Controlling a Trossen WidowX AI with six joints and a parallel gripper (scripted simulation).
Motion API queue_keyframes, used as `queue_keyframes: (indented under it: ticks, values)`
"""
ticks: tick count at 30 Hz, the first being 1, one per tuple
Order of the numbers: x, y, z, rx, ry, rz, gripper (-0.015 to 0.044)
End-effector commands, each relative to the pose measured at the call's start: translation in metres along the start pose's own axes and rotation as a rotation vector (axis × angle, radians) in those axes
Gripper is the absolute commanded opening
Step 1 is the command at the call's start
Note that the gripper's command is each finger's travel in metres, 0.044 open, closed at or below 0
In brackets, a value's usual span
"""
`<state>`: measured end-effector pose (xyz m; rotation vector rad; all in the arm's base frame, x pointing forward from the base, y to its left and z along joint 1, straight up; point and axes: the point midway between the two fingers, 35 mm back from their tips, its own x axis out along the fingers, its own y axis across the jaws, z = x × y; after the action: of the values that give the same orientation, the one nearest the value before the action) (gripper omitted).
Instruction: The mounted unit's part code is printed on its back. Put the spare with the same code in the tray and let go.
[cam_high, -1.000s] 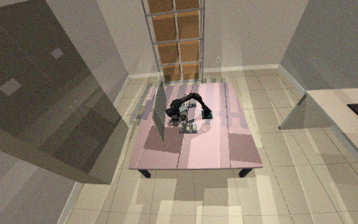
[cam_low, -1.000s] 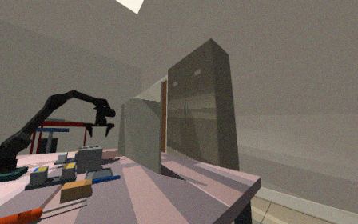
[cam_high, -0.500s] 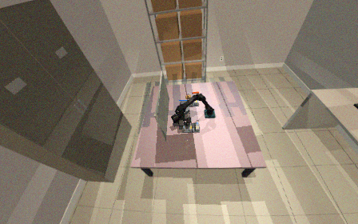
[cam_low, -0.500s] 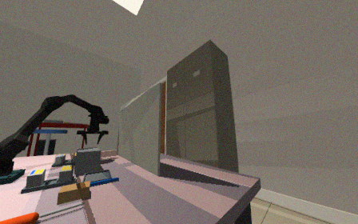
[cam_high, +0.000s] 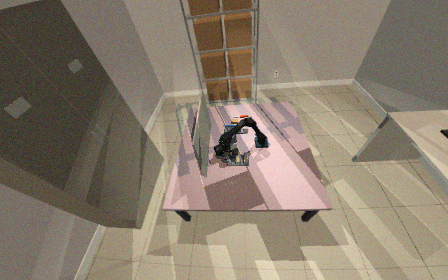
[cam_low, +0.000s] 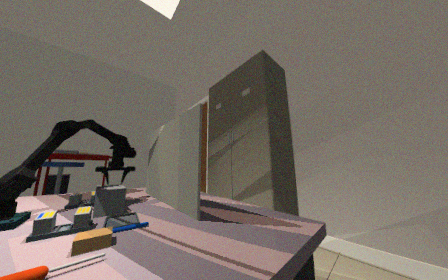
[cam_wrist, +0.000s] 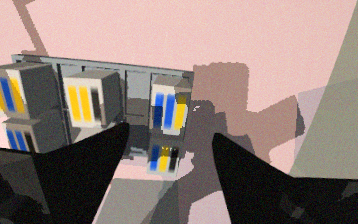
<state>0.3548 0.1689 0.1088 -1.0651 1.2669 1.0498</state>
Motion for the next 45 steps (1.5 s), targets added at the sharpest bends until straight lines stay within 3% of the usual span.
queue_keyframes:
  ticks: [1,45]
  values:
    - [0.007,0.001,0.0,-0.004,0.002,0.004,0.03]
    - [0.072,0.003,0.0,-0.004,0.002,0.004,0.03]
